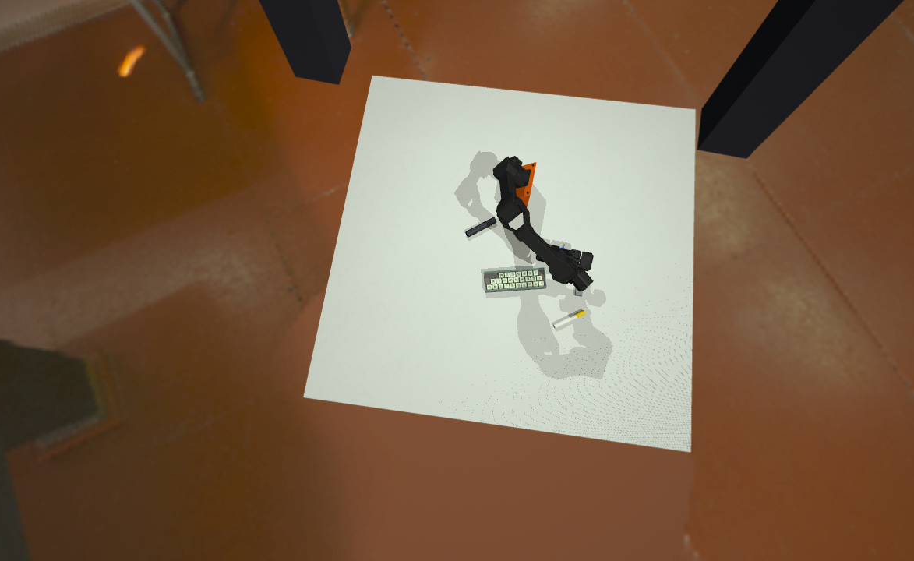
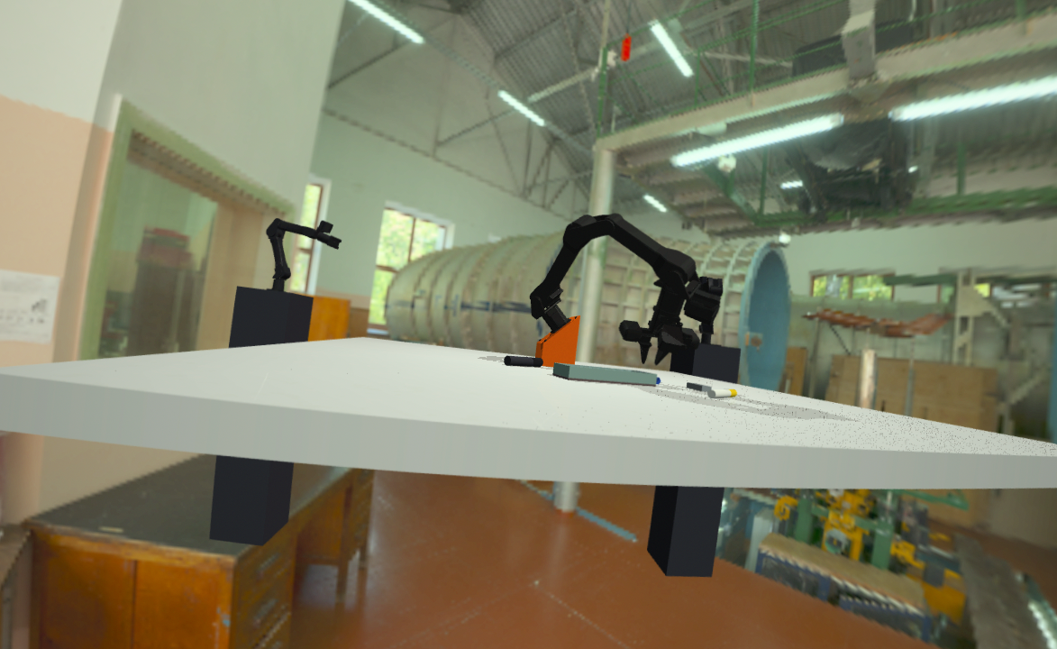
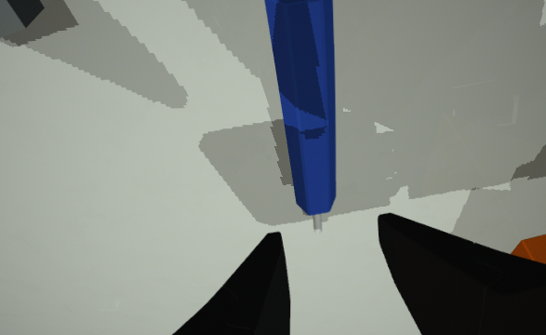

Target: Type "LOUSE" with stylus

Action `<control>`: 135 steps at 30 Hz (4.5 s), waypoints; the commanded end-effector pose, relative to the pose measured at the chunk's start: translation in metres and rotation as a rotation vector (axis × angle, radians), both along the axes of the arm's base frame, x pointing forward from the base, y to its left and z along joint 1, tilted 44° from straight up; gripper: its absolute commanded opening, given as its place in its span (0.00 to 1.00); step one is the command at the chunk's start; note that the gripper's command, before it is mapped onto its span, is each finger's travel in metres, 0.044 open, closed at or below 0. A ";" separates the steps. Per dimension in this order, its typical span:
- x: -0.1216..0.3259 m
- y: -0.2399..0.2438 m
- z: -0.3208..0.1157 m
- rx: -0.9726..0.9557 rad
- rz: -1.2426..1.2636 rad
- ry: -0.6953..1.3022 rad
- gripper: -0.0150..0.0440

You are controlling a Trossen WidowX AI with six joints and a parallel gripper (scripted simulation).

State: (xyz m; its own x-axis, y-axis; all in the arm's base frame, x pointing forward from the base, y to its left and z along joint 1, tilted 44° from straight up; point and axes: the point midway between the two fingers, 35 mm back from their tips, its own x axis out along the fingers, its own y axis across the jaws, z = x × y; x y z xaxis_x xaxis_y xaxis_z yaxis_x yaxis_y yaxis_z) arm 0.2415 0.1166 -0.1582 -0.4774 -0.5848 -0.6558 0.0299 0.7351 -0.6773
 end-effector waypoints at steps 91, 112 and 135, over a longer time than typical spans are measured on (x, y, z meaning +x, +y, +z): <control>0.044 -0.005 0.017 0.364 0.239 -0.201 0.25; 0.088 -0.031 0.058 0.540 0.584 -0.494 0.25; 0.107 -0.075 0.133 0.428 0.994 -0.809 0.25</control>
State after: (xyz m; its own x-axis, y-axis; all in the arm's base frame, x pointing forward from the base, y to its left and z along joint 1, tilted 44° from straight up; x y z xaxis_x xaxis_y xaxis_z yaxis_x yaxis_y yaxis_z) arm 0.3487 0.0472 -0.0353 0.5871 -0.1337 -0.7984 -0.3553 0.8437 -0.4025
